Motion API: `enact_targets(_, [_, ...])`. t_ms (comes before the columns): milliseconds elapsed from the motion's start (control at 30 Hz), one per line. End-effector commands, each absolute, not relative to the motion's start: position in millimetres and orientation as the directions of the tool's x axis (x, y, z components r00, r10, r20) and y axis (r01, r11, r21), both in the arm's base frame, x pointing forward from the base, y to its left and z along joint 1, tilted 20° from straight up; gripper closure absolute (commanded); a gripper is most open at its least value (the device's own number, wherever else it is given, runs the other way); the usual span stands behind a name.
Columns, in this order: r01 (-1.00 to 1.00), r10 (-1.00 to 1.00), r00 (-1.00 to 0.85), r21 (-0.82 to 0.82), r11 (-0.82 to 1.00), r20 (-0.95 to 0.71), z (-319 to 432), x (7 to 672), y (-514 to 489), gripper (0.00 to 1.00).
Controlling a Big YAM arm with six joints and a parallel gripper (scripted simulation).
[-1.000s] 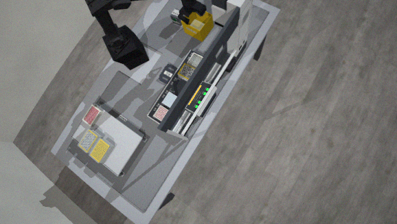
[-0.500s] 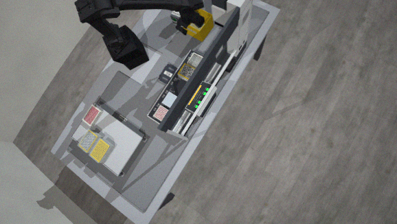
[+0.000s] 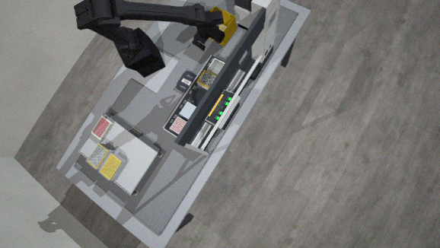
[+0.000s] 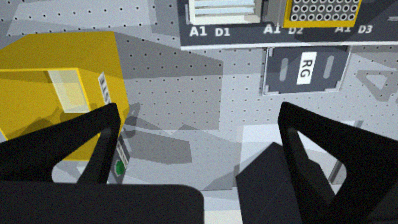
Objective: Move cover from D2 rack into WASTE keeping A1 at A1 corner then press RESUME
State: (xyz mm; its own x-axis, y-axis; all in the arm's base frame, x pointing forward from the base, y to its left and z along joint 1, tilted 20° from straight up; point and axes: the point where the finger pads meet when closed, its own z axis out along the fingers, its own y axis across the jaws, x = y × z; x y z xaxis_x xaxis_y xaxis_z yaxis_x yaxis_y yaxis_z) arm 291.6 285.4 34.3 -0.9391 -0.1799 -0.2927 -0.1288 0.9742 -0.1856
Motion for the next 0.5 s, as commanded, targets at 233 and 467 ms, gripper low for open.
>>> enact_targets(233, [-0.161, -0.207, -0.926, -0.167, 0.973, -0.316, 57, 320, 258, 0.00])
enact_targets(467, [-0.160, -0.208, -0.925, -0.169, 0.973, -0.319, 68, 339, 230, 0.00])
